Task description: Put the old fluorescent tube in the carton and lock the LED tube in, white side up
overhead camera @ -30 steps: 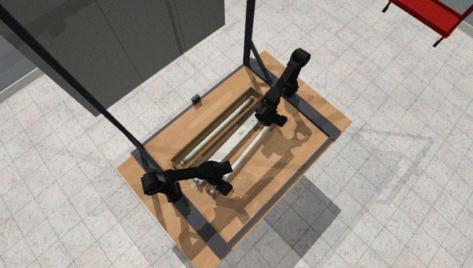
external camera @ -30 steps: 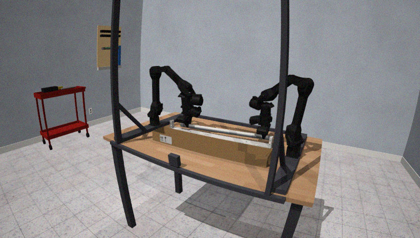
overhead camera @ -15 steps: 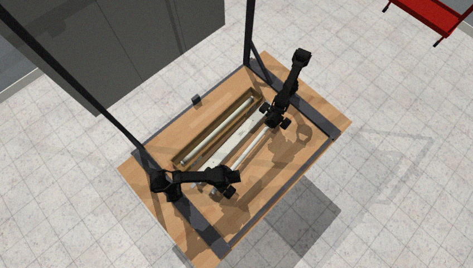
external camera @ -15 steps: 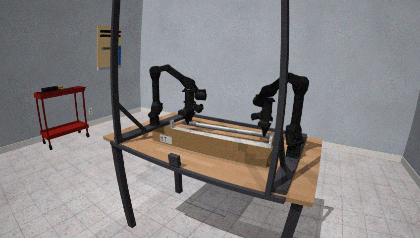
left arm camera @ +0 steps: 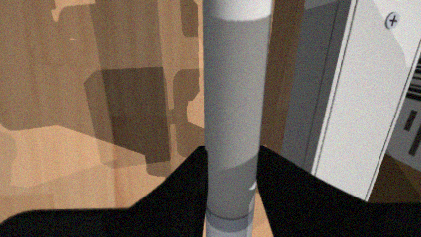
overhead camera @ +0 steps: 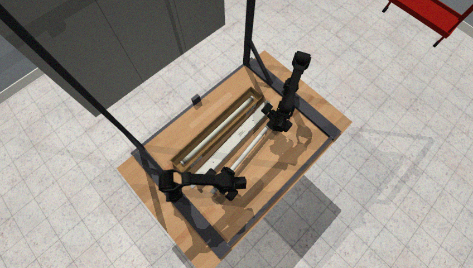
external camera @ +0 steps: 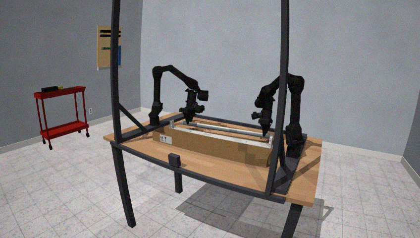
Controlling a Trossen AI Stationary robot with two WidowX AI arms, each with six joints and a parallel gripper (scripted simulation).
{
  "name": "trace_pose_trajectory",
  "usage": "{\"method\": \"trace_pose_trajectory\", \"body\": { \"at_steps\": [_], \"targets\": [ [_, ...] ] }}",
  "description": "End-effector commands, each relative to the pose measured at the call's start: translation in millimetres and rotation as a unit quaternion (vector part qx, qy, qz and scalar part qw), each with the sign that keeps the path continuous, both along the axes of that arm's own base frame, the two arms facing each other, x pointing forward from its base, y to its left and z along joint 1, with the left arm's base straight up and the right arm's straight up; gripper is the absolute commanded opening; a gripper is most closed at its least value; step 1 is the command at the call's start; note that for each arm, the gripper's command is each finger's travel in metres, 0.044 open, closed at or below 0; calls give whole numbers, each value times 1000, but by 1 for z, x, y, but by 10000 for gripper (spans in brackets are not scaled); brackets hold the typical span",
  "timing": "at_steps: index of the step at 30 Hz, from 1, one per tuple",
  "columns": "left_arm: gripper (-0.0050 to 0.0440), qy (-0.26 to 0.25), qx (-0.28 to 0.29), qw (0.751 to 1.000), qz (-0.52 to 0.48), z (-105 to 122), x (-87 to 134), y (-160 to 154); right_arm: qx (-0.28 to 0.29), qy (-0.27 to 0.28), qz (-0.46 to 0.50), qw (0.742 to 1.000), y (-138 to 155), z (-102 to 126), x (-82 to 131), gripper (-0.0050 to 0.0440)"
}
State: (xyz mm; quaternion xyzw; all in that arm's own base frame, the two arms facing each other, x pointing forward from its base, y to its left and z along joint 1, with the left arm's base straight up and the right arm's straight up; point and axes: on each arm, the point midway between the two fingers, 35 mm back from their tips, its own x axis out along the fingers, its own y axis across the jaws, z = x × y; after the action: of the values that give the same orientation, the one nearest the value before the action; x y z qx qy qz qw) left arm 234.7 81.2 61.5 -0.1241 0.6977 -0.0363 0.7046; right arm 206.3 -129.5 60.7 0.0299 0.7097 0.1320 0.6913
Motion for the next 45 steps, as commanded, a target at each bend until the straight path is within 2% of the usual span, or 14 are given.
{"method": "trace_pose_trajectory", "body": {
  "at_steps": [1,11,21,35,39,42,45],
  "targets": [
    [73,-15,1,1000,-1,7,7,3,-4,-10,-2,1000,-4,6,3,77],
    [73,-15,1,1000,-1,3,7,3,-4,-10,-2,1000,-4,2,3,77],
    [73,-15,1,1000,-1,-30,8,3,-4,-10,-2,1000,-5,-32,3,77],
    [73,-15,1,1000,-1,-32,8,3,-4,-10,-2,1000,-5,-32,3,77],
    [73,-15,1,1000,-1,-32,8,3,-4,-10,-2,1000,-5,-32,3,170],
    [73,-15,1,1000,-1,-32,8,3,-4,-10,-2,1000,-5,-32,3,170],
    [73,-15,1,1000,-1,-32,8,3,-6,-17,-2,1000,-8,-25,5,230]
  ]
}}
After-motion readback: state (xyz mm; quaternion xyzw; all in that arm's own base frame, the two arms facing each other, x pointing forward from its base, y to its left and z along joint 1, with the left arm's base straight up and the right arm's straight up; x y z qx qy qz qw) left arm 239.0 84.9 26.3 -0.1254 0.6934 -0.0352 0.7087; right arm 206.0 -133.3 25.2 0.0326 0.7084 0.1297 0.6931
